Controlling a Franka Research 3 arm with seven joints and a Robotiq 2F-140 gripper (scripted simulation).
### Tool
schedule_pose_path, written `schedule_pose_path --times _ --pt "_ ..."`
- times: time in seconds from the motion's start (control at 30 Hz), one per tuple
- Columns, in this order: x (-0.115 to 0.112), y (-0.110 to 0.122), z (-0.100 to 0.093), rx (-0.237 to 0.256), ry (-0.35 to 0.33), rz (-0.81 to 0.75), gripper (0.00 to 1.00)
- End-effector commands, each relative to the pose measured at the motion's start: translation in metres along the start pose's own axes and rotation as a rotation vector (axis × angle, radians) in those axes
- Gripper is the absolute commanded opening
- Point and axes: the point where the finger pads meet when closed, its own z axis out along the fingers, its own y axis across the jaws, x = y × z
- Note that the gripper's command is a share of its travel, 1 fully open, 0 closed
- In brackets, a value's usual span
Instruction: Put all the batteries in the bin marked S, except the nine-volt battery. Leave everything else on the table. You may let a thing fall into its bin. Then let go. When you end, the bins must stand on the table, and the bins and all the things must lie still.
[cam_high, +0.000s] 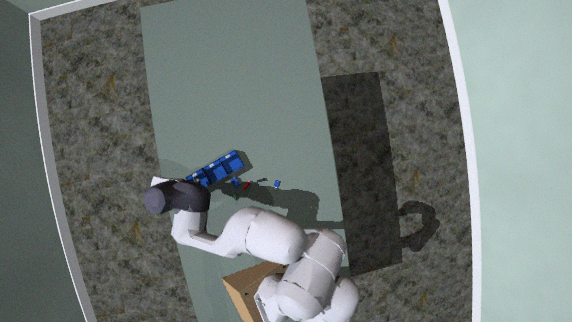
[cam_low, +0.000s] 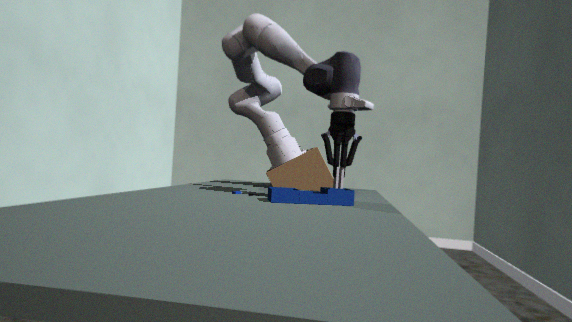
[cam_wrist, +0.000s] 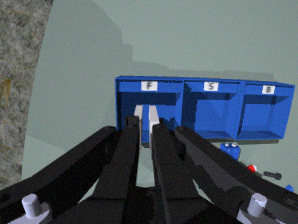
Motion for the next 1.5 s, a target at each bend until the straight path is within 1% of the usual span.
schedule_pose_path --times 0.0,0.37,1.47 --pt "0.005 -0.001 0.004 0.005 0.012 0.017 0.05" --pt "0.005 -0.001 0.031 0.005 0.012 0.017 0.05" --pt "0.005 -0.001 0.031 0.005 0.012 0.017 0.05"
